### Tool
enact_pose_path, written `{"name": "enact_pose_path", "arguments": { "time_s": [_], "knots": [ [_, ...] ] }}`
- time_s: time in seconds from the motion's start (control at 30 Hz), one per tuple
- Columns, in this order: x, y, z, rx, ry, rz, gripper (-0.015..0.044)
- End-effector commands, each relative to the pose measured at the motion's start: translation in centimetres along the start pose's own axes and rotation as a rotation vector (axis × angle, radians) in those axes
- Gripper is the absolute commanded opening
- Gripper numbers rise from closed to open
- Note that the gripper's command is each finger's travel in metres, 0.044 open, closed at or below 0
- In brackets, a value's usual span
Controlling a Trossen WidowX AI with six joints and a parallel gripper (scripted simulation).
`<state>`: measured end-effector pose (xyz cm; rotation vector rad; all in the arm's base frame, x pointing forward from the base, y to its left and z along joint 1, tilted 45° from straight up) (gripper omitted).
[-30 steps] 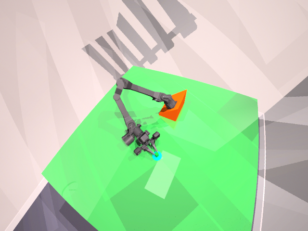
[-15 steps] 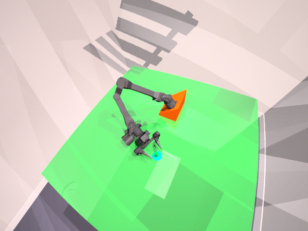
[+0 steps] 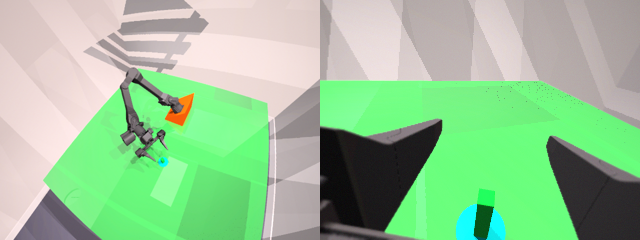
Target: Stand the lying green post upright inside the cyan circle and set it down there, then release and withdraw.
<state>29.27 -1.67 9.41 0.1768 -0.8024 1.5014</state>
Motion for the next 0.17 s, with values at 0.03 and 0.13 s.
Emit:
{"name": "enact_pose_path", "arguments": {
  "time_s": [0.03,0.13],
  "knots": [
    [1.3,-1.1,-1.9,0.141,0.151,-0.108,0.04],
    [2.7,-1.8,-3.7,0.263,0.335,-0.189,0.04]
  ]
}}
Point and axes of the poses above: the point midway between the two fingers, 35 mm back from their tips, its own z axis back along the fingers, its own y axis across the jaws, x = y × z, the point moved 9 cm from there along z, back along the fingers, and after that the axes turned 12 degrees about z, right-handed, at the moved point
